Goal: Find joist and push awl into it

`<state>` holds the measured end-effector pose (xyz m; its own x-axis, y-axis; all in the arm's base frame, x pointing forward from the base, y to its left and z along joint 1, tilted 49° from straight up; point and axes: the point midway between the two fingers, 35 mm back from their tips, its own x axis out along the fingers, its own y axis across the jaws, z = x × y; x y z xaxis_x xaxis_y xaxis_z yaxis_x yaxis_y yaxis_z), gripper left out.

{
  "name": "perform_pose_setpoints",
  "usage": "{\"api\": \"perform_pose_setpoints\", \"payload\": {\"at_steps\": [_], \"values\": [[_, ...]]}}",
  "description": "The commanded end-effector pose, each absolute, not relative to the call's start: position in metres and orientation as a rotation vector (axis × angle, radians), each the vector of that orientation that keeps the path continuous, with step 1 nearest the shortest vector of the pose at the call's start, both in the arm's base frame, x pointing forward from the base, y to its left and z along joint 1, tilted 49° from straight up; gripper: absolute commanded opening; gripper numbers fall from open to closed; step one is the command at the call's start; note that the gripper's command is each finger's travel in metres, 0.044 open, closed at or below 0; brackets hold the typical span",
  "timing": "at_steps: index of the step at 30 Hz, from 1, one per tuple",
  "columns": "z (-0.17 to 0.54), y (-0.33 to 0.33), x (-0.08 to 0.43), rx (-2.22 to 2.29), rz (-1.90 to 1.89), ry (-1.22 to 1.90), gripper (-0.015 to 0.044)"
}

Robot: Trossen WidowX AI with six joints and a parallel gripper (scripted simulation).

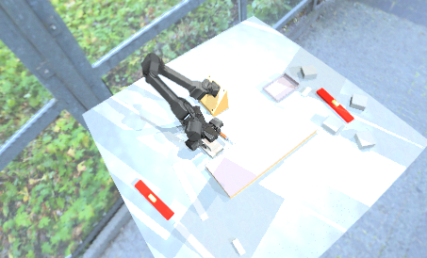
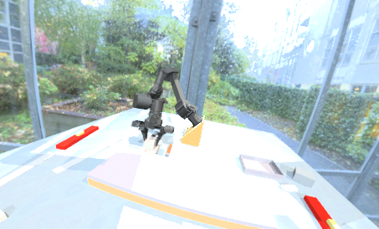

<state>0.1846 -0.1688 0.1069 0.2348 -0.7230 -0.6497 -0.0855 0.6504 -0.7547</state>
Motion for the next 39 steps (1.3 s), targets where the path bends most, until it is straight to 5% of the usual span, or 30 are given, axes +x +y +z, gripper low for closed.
{"api": "perform_pose_setpoints", "payload": {"at_steps": [1,8,14,39], "values": [[0.106,-0.168,0.185,-0.782,-0.497,1.279,0.0208],[0.106,-0.168,0.185,-0.782,-0.497,1.279,0.0161],[0.111,-0.159,0.188,-0.769,-0.490,1.284,0.0004],[0.170,-0.092,0.190,-0.776,-0.491,1.285,0.0000]]}}
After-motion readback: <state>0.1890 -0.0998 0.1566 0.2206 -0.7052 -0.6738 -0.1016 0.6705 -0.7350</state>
